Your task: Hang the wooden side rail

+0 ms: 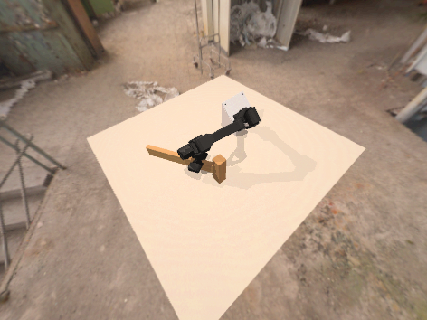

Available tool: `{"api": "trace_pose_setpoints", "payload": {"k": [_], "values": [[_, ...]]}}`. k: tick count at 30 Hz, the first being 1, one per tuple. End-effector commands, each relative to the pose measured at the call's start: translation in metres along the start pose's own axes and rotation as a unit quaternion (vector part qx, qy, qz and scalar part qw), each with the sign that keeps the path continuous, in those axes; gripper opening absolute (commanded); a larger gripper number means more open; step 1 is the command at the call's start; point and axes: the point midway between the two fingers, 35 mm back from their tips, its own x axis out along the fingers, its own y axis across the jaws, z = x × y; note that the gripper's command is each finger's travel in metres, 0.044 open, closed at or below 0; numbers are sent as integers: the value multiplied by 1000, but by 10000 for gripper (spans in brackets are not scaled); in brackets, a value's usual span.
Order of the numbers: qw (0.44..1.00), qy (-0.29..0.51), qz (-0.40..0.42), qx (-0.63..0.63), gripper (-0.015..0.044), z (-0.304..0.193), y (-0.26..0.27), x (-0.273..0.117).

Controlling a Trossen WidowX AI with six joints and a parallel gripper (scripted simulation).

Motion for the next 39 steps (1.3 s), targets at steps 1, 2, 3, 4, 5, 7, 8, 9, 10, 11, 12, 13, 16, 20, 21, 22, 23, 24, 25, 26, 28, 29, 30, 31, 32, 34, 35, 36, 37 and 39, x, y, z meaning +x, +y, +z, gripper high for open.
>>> {"api": "trace_pose_setpoints", "payload": {"k": [1, 2, 3, 4, 5, 7, 8, 9, 10, 11, 12, 13, 16, 20, 21, 22, 23, 24, 25, 26, 28, 29, 30, 31, 32, 34, 35, 36, 37, 39], "values": [[1000, 1, 1, 7, 0, 0, 0, 0], [1000, 1, 1, 12, 0, 0, 0, 0], [1000, 1, 1, 16, 0, 1, 0, 0], [1000, 1, 1, 21, 0, 1, -1, 0], [1000, 1, 1, 25, 0, 1, -1, 0], [999, 1, 1, 34, 0, 1, -1, 0], [999, 1, 1, 38, 0, 2, -1, 0], [999, 1, 1, 43, 0, 2, -1, 0], [999, 1, 1, 47, 0, 2, -1, 0], [999, 1, 1, 51, 0, 2, -2, 0], [998, 1, 1, 56, 0, 2, -2, 0], [998, 1, 1, 60, 0, 3, -2, 0], [997, 1, 1, 73, 0, 3, -2, 0], [996, 1, 1, 90, 0, 4, -3, 0], [995, 1, 1, 95, 0, 4, -3, 0], [995, 1, 1, 99, 0, 4, -3, 0], [995, 1, 1, 103, 0, 4, -4, 0], [994, 1, 1, 108, 0, 3, -5, 0], [994, 1, 1, 112, 0, 3, -6, 0], [993, 1, 1, 117, 0, 3, -7, 0], [992, 1, 0, 125, 0, 2, -8, 0], [992, 1, 0, 130, 0, 2, -9, 0], [991, 1, 0, 134, 0, 1, -10, 0], [990, 1, 0, 138, 0, 1, -11, 0], [990, 1, 0, 143, 0, 1, -12, 0], [988, 1, 0, 151, 0, 0, -14, 0], [988, 1, 0, 156, 0, -1, -15, 0], [987, 1, 0, 160, 0, -1, -16, 0], [986, 1, 0, 164, 0, -1, -17, 0], [985, 1, 0, 173, 0, -2, -18, 0]]}}
